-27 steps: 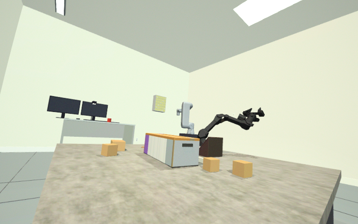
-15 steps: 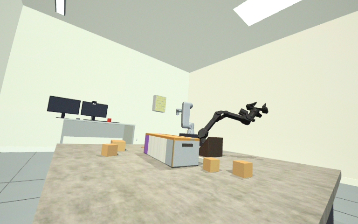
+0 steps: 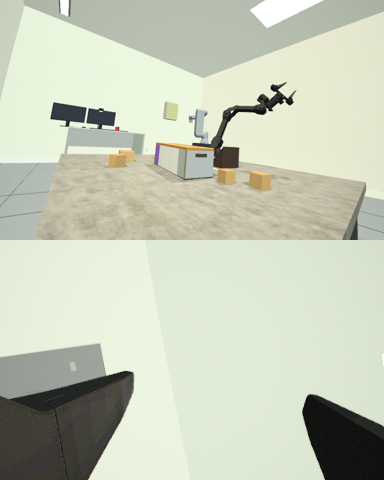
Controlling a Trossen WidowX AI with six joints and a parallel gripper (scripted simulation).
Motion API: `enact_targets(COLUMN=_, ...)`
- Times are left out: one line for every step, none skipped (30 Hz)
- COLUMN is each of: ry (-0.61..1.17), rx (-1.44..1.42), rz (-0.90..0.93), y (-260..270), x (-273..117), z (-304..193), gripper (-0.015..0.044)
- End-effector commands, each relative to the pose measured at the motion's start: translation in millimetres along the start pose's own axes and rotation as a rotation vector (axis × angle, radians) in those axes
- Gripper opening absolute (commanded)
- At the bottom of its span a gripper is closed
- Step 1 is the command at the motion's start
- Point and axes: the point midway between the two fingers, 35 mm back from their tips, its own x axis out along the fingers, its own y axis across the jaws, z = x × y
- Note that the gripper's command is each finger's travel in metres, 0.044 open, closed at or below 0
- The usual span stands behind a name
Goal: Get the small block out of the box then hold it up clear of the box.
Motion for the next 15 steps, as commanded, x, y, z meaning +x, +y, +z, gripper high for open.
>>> enact_targets(ry=0.151, rx=0.18, rz=0.056, y=-10.6, x=3.1, z=-67.8, gripper=0.04)
enact_targets(ry=0.192, rx=0.229, rz=0.065, y=-14.2, x=2.5, z=-85.8, gripper=0.04)
enact_targets(ry=0.234, rx=0.28, rz=0.072, y=-17.8, x=1.2, z=-103.7, gripper=0.04)
enact_targets(ry=0.277, rx=0.331, rz=0.076, y=-21.4, x=-0.9, z=-121.7, gripper=0.04)
enact_targets(ry=0.321, rx=0.383, rz=0.079, y=-25.0, x=-3.7, z=-139.6, gripper=0.04)
enact_targets(ry=0.365, rx=0.435, rz=0.079, y=-28.6, x=-7.3, z=-157.3, gripper=0.04)
enact_targets(ry=0.41, rx=0.488, rz=0.077, y=-32.1, x=-11.6, z=-174.8, gripper=0.04)
enact_targets(ry=0.455, rx=0.541, rz=0.073, y=-35.6, x=-16.6, z=-192.1, gripper=0.04)
enact_targets(ry=0.501, rx=0.594, rz=0.066, y=-39.0, x=-22.3, z=-209.1, gripper=0.04)
enact_targets(ry=0.547, rx=0.647, rz=0.057, y=-42.4, x=-28.7, z=-225.8, gripper=0.04)
enact_targets(ry=0.593, rx=0.701, rz=0.046, y=-45.8, x=-35.6, z=-242.4, gripper=0.04)
enact_targets(ry=0.64, rx=0.755, rz=0.03, y=-49.2, x=-42.9, z=-258.8, gripper=0.04)
enact_targets(ry=0.687, rx=0.809, rz=0.012, y=-52.7, x=-50.7, z=-275.1, gripper=0.04)
enact_targets(ry=0.735, rx=0.865, rz=-0.009, y=-56.1, x=-59.2, z=-291.4, gripper=0.04)
enact_targets(ry=0.783, rx=0.92, rz=-0.034, y=-59.6, x=-68.5, z=-307.2, gripper=0.04)
